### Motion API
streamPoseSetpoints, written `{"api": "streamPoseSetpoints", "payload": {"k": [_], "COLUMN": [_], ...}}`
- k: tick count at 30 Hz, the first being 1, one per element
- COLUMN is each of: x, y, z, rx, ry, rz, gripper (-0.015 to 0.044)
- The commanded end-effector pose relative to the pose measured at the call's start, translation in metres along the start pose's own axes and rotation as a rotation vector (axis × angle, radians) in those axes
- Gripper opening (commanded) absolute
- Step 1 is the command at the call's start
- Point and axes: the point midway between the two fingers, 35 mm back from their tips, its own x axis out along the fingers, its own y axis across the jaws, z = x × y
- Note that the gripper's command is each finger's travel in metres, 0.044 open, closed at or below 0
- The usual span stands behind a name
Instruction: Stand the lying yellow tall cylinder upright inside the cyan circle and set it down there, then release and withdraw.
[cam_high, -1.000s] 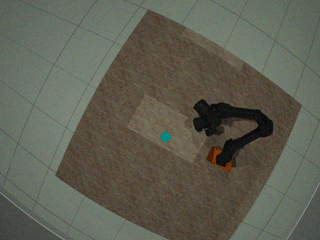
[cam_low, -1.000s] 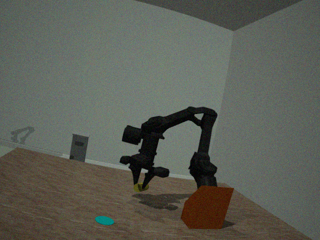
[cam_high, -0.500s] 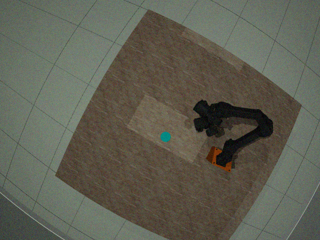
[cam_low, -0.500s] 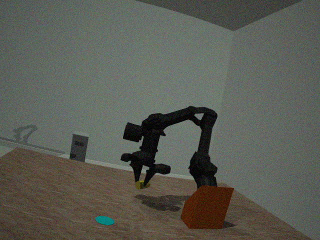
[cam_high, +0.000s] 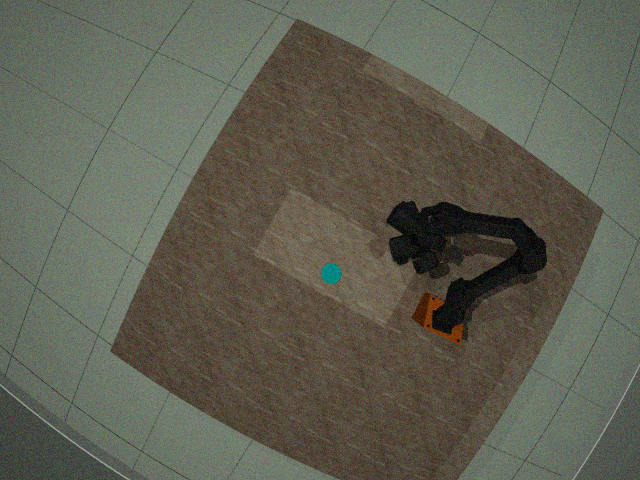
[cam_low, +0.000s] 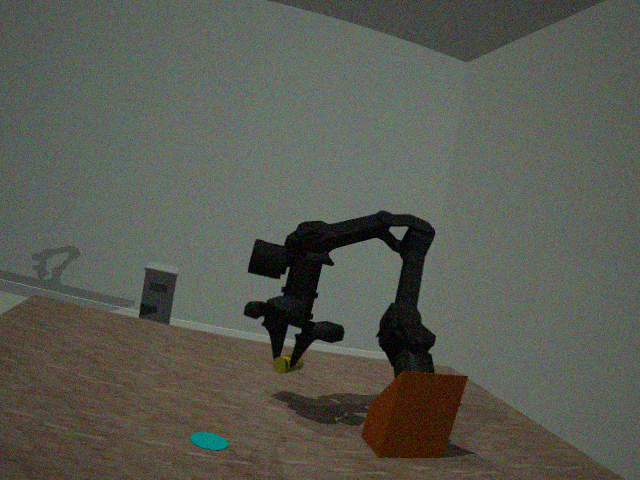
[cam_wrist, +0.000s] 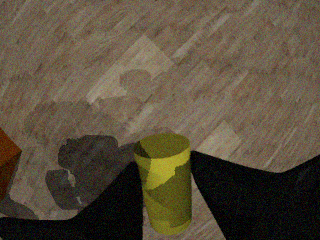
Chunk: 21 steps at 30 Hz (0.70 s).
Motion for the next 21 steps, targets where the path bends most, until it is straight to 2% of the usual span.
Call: {"api": "streamPoseSetpoints", "payload": {"k": [1, 21], "x": [-0.004, -0.020], "y": [-0.001, 0.002], "z": [-0.001, -0.005], "rx": [0.004, -0.001], "ry": [0.005, 0.020], "rz": [-0.004, 0.001], "gripper": [0.0105, 0.0105]}}
